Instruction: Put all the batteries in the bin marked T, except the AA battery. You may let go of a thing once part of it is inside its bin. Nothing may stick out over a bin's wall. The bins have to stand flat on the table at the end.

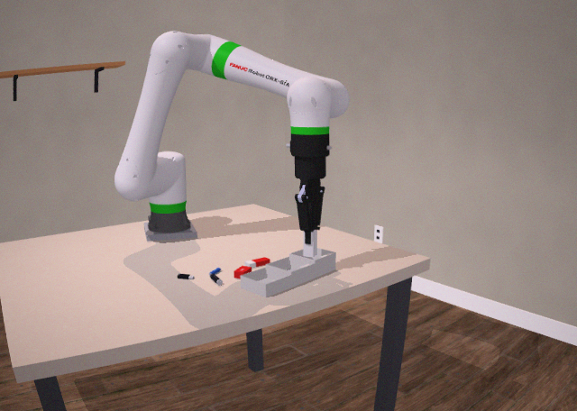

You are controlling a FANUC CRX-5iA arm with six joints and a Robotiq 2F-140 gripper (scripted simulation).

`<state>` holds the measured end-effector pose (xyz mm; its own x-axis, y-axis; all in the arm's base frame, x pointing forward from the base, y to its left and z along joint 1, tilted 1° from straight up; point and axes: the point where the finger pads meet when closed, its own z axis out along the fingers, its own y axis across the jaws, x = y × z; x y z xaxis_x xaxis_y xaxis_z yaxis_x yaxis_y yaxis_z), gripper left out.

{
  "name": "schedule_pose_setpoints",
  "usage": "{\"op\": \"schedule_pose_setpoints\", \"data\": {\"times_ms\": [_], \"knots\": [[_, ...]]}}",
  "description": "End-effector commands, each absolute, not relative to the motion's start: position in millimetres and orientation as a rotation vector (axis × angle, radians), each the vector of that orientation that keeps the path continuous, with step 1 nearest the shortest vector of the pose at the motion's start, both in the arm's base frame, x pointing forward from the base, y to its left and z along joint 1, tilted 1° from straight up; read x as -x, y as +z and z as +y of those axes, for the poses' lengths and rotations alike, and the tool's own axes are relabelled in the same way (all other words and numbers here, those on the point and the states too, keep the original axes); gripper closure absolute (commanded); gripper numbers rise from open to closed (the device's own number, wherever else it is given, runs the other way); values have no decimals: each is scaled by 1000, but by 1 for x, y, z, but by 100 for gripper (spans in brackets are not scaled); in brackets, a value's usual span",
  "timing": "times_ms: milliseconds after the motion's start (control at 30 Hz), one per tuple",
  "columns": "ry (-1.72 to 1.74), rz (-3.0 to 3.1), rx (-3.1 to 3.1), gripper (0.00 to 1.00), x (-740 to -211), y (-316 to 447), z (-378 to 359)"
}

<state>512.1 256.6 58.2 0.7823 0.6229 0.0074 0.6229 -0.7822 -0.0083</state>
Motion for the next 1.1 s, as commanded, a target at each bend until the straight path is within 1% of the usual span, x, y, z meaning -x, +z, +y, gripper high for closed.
{"op": "schedule_pose_setpoints", "data": {"times_ms": [0, 300, 1067], "knots": [[-8, -1033, 2956, 95, -512, 51, 257], [-8, -1033, 2956, 95, -512, 34, 257], [-8, -1033, 2956, 95, -512, 34, 257]]}}
